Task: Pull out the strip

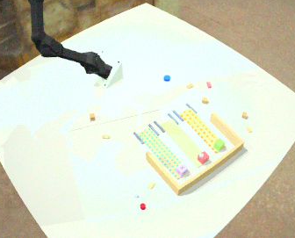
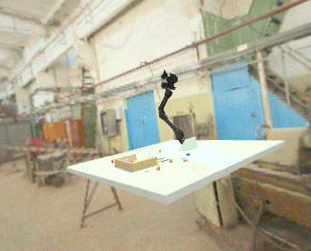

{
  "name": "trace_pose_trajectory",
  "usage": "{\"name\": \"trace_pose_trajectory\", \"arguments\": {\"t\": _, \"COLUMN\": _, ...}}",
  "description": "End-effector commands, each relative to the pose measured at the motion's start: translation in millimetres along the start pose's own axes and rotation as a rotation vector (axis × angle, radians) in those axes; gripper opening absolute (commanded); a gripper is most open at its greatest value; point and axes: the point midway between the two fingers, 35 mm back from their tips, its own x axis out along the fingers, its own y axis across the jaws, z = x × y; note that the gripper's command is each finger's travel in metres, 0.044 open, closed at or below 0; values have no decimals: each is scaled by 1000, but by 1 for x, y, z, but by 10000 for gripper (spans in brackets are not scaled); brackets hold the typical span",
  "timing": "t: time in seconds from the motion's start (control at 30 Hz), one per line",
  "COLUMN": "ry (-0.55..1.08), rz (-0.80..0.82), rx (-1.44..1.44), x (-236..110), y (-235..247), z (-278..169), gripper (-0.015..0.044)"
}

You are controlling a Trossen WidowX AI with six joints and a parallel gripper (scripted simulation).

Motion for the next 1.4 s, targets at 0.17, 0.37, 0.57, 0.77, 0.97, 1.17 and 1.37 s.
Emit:
{"name": "trace_pose_trajectory", "arguments": {"t": 0.17, "ry": 118, "rz": 34, "rx": 37, "x": 36, "y": 48, "z": -28, "gripper": 400}}
{"name": "trace_pose_trajectory", "arguments": {"t": 0.37, "ry": 293, "rz": 71, "rx": 99, "x": 76, "y": 111, "z": -87, "gripper": 400}}
{"name": "trace_pose_trajectory", "arguments": {"t": 0.57, "ry": 479, "rz": 91, "rx": 171, "x": 100, "y": 167, "z": -163, "gripper": 400}}
{"name": "trace_pose_trajectory", "arguments": {"t": 0.77, "ry": 693, "rz": 94, "rx": 264, "x": 101, "y": 221, "z": -250, "gripper": 400}}
{"name": "trace_pose_trajectory", "arguments": {"t": 0.97, "ry": 928, "rz": 66, "rx": 370, "x": 76, "y": 270, "z": -340, "gripper": 400}}
{"name": "trace_pose_trajectory", "arguments": {"t": 1.17, "ry": 1177, "rz": 0, "rx": 479, "x": 25, "y": 312, "z": -424, "gripper": 400}}
{"name": "trace_pose_trajectory", "arguments": {"t": 1.37, "ry": 1437, "rz": -110, "rx": 585, "x": -49, "y": 348, "z": -492, "gripper": 400}}
